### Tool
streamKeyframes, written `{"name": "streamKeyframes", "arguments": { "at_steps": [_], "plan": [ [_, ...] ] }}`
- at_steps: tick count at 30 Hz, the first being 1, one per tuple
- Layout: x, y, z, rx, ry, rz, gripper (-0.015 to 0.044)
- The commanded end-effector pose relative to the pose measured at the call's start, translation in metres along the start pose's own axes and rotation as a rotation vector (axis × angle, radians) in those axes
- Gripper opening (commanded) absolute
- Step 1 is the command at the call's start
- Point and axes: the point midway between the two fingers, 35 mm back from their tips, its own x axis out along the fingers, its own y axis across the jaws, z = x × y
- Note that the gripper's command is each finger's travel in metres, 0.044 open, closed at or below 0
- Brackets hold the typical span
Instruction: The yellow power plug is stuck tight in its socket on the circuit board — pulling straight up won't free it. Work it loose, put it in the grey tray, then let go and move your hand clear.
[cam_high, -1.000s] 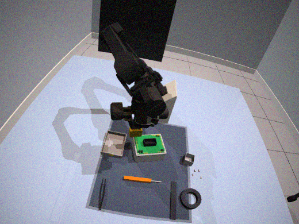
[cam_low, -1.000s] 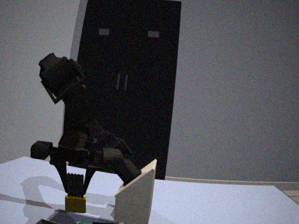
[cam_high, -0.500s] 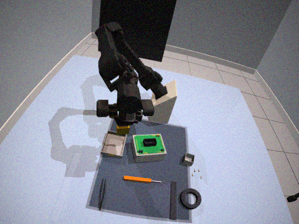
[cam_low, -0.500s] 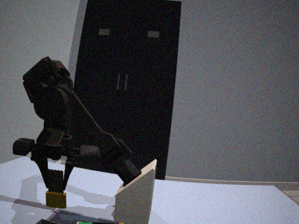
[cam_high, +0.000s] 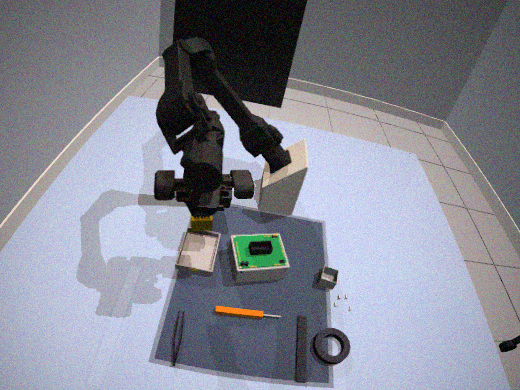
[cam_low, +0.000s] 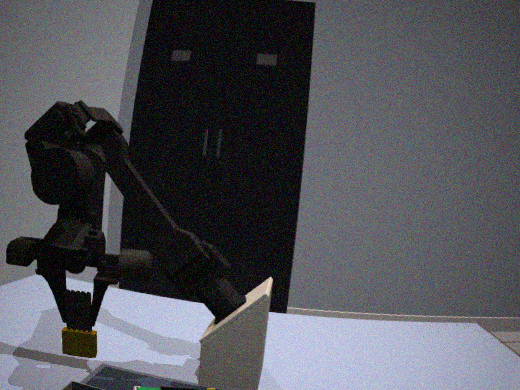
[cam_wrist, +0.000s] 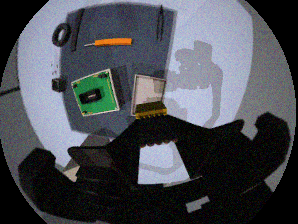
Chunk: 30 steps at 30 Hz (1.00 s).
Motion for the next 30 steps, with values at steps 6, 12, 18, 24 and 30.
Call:
{"name": "streamKeyframes", "arguments": {
  "at_steps": [6,12,18,24,30],
  "plan": [
    [0.022,-0.002,0.0,-0.002,-0.001,-0.006,0.0],
    [0.034,-0.003,-0.001,-0.002,-0.001,-0.007,0.0],
    [0.036,-0.002,-0.001,-0.002,-0.001,-0.007,0.0],
    [0.045,-0.002,0.0,-0.001,-0.001,-0.006,0.0],
    [0.054,-0.003,0.001,-0.001,-0.002,-0.005,0.0]
  ]
}}
